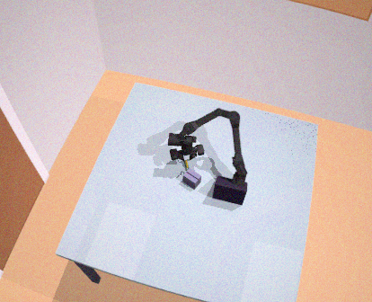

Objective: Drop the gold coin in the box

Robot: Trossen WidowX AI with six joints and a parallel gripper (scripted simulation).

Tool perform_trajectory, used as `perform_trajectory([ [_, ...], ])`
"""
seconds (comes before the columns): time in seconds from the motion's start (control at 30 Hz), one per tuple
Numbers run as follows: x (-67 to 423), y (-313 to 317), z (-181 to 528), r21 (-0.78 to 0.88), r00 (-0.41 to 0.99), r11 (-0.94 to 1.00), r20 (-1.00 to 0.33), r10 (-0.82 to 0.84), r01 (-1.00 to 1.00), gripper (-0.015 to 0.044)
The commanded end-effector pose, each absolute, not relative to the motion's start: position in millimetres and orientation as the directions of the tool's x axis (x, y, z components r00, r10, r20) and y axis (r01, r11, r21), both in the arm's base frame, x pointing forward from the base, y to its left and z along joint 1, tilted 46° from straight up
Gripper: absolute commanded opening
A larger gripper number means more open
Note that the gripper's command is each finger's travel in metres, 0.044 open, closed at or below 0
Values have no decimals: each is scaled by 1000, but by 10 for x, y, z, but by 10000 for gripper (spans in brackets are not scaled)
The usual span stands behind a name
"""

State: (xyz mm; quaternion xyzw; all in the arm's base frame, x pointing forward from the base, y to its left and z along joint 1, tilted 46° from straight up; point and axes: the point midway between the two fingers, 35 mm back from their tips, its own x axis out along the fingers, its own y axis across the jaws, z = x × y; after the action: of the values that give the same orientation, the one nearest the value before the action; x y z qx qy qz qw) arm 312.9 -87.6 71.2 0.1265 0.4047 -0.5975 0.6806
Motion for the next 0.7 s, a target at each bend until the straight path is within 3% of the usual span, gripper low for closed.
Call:
perform_trajectory([
  [0.0,3114,-924,681,-314,-41,253,-698,-715,915,161],
  [0.67,3116,-1153,459,-313,-41,253,-698,-715,915,161],
])
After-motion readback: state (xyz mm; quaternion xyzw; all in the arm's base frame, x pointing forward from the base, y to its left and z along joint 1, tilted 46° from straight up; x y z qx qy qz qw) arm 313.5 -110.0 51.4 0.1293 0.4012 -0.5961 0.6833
